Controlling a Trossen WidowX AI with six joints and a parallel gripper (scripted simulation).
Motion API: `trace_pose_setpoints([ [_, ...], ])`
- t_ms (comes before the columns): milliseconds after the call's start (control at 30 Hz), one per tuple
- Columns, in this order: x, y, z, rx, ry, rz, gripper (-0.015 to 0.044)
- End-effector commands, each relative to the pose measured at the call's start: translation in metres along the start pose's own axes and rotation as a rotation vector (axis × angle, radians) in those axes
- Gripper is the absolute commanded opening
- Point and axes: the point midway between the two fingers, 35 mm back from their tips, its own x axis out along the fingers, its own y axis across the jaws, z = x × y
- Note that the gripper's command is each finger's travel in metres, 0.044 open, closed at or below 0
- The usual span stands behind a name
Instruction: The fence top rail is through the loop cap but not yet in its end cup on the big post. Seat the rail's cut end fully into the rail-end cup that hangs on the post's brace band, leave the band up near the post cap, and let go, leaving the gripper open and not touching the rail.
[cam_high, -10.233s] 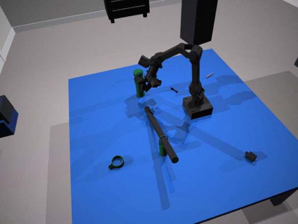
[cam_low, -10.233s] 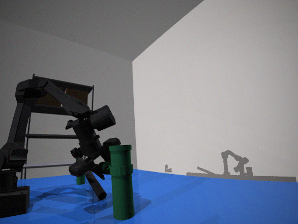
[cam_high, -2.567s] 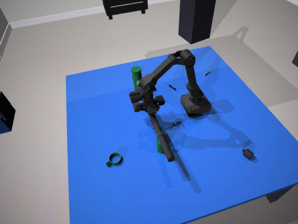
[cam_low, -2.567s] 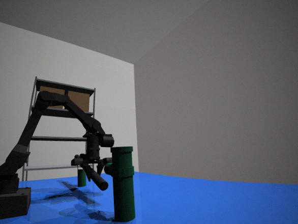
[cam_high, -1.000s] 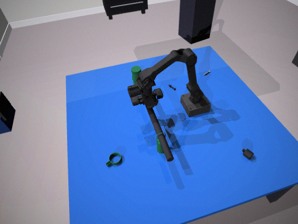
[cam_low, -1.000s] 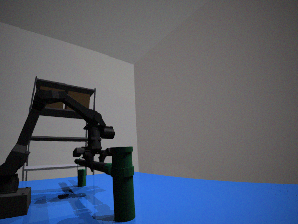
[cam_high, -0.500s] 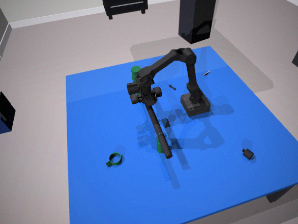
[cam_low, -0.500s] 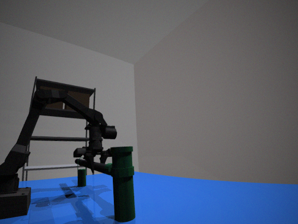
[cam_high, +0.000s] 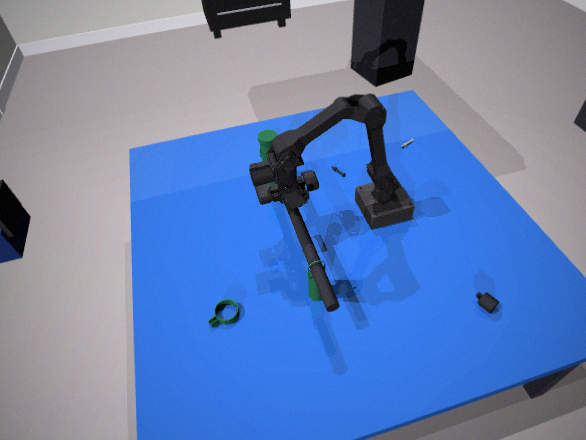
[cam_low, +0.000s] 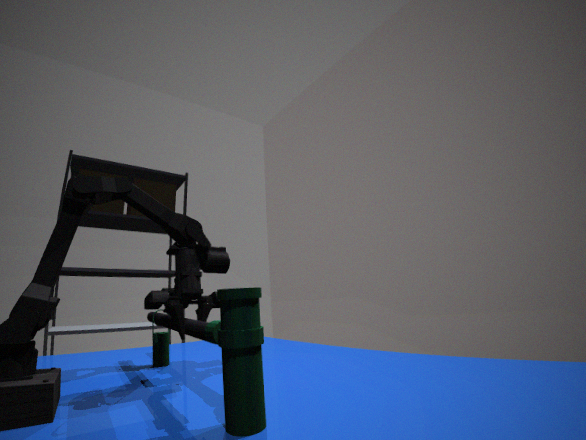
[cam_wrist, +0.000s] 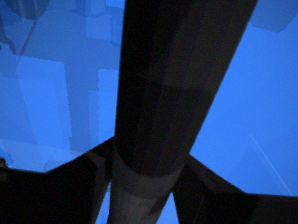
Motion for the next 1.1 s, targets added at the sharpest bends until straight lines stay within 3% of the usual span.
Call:
trace_pose_setpoints([
  [0,-0.0007,0.0002,-0.0069,0.002,0.019,-0.003,0.0000],
  [1067,-0.0001,0.0000,-0.0002,0.000,0.000,0.000,0.0000],
])
